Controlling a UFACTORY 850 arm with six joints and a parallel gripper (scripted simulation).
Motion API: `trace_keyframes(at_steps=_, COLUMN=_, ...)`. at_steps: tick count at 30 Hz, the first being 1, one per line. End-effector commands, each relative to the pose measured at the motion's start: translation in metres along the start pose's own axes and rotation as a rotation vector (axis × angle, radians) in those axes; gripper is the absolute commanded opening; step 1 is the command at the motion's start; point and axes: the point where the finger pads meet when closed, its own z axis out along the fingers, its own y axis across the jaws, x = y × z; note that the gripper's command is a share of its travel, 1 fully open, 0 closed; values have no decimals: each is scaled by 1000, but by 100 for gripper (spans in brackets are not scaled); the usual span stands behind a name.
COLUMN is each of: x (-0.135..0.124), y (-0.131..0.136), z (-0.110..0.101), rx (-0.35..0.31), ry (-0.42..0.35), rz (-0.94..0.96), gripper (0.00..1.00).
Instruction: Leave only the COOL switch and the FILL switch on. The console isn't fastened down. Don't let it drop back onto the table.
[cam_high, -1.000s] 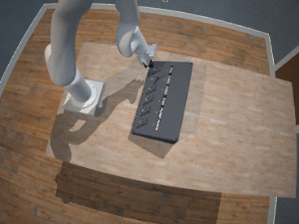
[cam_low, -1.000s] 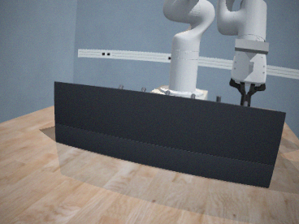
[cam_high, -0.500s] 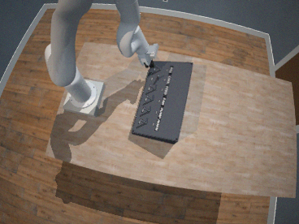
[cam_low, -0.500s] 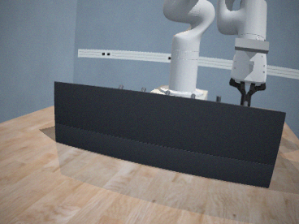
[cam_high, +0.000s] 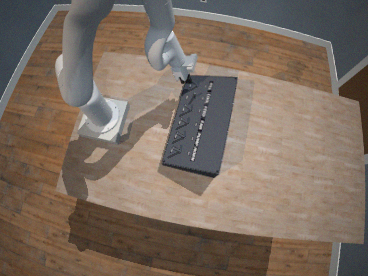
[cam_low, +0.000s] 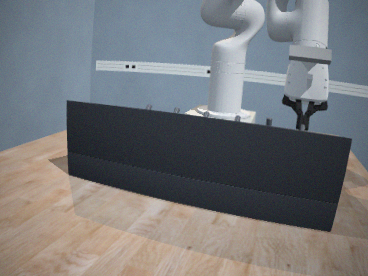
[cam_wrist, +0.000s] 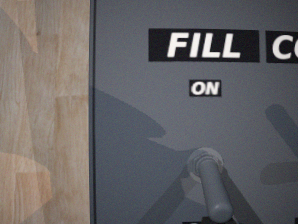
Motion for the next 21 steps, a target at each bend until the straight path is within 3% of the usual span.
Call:
trace_keyframes(at_steps=1, x=5, y=-1, z=0, rx=0, ry=4, rz=1, gripper=0)
trace_keyframes(at_steps=21, x=18, y=-1, z=-1, rx=0, ry=4, rz=1, gripper=0)
